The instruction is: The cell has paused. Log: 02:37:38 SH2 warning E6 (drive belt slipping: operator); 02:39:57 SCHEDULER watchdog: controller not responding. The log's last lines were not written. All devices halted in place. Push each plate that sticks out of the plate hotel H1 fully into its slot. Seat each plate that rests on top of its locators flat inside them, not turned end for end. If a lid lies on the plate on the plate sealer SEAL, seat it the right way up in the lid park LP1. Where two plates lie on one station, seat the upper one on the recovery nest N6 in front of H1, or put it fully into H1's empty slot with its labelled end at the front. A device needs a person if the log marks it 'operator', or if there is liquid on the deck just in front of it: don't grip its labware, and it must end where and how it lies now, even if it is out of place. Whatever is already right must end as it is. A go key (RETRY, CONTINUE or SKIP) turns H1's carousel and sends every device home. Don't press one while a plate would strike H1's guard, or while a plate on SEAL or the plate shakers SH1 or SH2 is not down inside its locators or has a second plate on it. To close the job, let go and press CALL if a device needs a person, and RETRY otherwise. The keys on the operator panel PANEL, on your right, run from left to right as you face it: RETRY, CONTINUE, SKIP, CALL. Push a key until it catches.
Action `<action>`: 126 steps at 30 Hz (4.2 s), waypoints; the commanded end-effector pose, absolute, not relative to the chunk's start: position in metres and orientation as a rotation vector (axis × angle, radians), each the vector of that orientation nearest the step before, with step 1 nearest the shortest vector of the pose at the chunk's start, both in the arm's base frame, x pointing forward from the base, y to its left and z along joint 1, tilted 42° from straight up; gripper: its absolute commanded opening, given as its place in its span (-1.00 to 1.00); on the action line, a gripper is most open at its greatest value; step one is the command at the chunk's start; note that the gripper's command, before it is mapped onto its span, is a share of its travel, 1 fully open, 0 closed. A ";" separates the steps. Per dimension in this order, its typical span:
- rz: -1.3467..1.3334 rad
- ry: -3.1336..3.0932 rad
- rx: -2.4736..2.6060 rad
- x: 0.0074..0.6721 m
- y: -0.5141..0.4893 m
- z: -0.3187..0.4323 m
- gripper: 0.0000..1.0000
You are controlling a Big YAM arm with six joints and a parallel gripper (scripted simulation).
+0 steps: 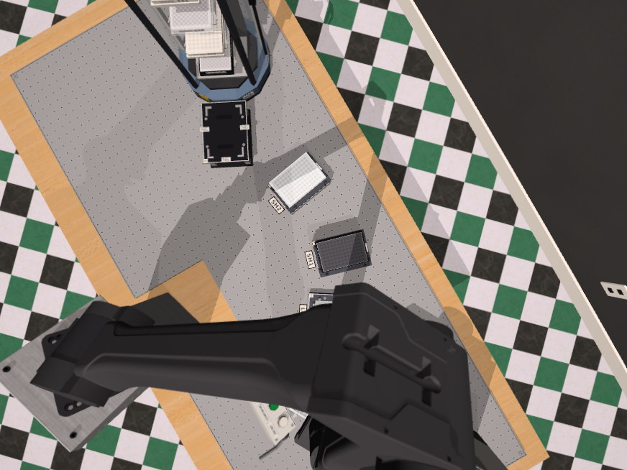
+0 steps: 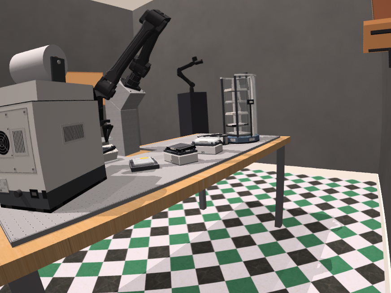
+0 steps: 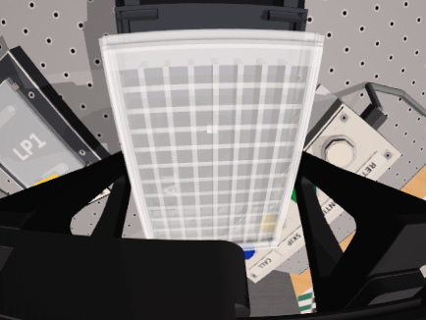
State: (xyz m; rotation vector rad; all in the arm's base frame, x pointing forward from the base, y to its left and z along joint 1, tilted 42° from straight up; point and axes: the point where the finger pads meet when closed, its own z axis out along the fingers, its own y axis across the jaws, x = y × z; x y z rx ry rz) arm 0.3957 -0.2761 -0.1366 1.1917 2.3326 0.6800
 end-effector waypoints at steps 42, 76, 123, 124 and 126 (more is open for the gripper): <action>0.674 2.323 1.186 0.414 -0.276 -0.142 0.68; 0.676 2.324 1.205 0.406 -0.279 -0.145 0.68; 0.678 2.323 1.201 0.415 -0.275 -0.152 0.68; 0.679 2.325 1.201 0.415 -0.273 -0.153 0.68; 0.679 2.326 1.199 0.415 -0.273 -0.153 0.68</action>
